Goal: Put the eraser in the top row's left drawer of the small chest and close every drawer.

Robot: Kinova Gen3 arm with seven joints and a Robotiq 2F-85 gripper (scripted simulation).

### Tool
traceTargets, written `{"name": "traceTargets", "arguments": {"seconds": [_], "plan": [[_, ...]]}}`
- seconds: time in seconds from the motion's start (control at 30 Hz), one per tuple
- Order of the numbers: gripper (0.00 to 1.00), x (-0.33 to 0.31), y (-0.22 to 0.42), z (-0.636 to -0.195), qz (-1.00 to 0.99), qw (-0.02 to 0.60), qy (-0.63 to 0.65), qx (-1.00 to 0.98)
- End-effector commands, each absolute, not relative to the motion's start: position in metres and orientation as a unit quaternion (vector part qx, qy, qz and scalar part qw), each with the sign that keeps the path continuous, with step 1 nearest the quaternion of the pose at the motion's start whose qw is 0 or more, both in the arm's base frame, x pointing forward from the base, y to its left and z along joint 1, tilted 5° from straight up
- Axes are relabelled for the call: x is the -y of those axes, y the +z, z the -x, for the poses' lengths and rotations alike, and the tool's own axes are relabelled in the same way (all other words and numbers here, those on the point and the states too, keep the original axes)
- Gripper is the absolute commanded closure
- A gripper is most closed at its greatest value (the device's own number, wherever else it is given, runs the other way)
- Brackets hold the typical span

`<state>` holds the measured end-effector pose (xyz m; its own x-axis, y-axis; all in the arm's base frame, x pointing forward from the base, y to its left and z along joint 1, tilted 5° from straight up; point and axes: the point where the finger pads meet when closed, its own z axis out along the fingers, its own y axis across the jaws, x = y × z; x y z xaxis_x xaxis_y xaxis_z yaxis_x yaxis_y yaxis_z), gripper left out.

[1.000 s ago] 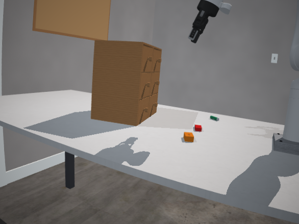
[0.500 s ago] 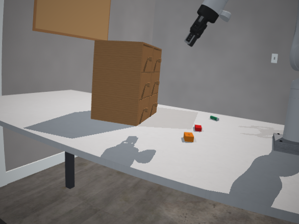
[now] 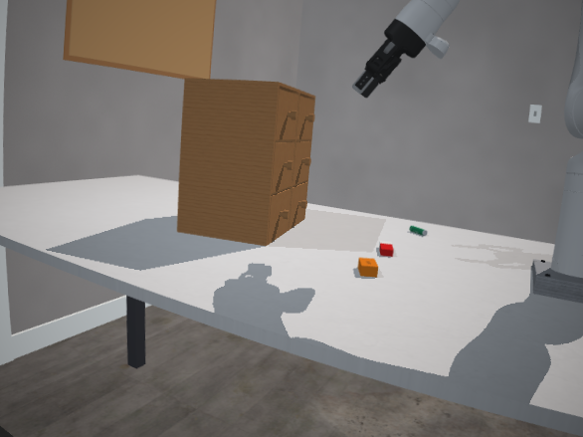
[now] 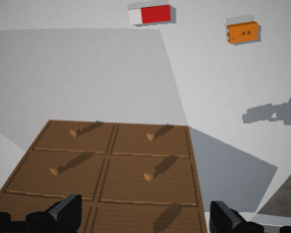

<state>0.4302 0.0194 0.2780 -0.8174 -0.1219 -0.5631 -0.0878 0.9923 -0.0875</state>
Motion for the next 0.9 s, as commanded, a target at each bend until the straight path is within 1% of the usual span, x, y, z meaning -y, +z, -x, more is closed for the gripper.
{"name": "traceTargets", "arguments": {"seconds": [0.0,0.37,0.87], "plan": [[0.0,-0.02,0.271,-0.431,0.054,0.307,-0.027,-0.95],[0.0,-0.02,0.264,-0.436,0.055,0.332,-0.025,-0.941],[0.0,-0.02,0.26,-0.44,0.056,0.35,-0.025,-0.935]]}}
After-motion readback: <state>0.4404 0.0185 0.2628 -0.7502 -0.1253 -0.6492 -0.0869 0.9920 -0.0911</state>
